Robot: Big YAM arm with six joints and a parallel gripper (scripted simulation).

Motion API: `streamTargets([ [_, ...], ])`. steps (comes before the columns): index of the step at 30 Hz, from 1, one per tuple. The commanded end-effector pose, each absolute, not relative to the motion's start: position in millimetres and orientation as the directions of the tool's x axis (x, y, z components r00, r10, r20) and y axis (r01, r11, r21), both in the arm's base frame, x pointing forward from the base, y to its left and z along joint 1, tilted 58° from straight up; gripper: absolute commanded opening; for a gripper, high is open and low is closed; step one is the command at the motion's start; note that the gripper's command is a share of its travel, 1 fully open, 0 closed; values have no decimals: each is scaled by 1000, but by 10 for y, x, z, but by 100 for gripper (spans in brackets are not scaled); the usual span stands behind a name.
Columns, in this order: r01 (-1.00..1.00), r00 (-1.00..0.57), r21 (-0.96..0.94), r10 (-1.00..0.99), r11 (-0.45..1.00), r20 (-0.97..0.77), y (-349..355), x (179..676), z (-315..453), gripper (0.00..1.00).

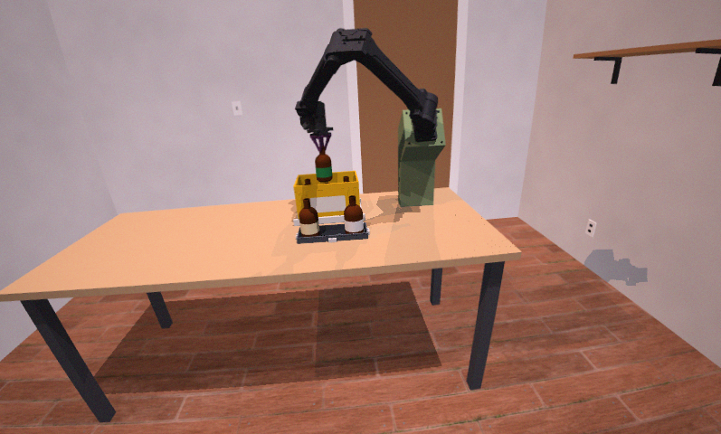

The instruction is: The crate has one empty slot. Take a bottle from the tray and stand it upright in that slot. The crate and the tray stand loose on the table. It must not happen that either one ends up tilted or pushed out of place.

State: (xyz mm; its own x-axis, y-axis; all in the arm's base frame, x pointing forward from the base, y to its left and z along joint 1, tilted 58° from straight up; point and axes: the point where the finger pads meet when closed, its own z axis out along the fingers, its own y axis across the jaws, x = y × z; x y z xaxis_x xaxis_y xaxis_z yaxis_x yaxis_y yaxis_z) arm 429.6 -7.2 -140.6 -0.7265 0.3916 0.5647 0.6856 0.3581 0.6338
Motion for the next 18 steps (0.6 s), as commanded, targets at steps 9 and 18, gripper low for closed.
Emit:
streamTargets([
  [9, 707, -705, 620, 401, 340, 584, -75, 4248, -1455, 0],
  [18, 707, -705, 620, 401, 340, 584, -76, 4248, -1455, 0],
])
